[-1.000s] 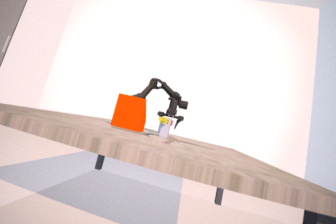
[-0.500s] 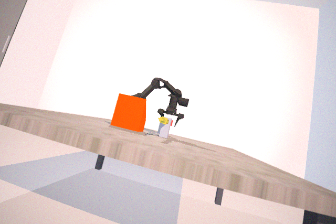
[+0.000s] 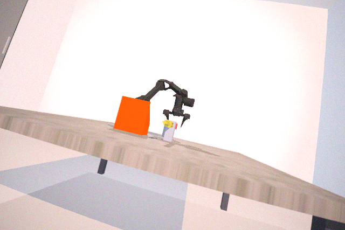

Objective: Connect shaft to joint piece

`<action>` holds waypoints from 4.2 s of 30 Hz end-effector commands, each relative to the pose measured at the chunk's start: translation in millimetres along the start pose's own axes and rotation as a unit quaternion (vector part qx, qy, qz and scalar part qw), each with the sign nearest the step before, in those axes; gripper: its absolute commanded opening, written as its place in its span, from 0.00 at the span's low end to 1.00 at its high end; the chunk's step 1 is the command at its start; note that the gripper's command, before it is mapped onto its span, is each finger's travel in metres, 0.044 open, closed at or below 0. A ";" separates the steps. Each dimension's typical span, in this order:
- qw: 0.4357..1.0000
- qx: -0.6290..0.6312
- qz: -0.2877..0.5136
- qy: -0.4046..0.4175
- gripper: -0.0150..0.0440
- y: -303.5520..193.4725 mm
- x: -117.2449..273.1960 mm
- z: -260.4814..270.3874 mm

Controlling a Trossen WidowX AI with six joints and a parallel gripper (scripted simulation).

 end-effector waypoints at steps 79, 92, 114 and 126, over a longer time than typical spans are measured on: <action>0.988 0.078 -0.130 -0.022 0.25 196.9 116.0 -13.7; 0.990 -0.064 -0.127 -0.007 0.25 252.4 102.6 -41.6; 0.990 -0.064 -0.126 -0.007 0.25 260.2 73.5 -42.3; 0.990 -0.053 -0.127 -0.008 0.34 252.3 103.4 -41.5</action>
Point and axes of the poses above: the point midway between the two fingers, 35 mm back from their tips, its own x axis back along the fingers, its own z axis across the jaws, y = z × x, the point moved 4 cm from there along x, back along the fingers, and after that the axes turned 1 degree about -x, right-handed, at the moved point
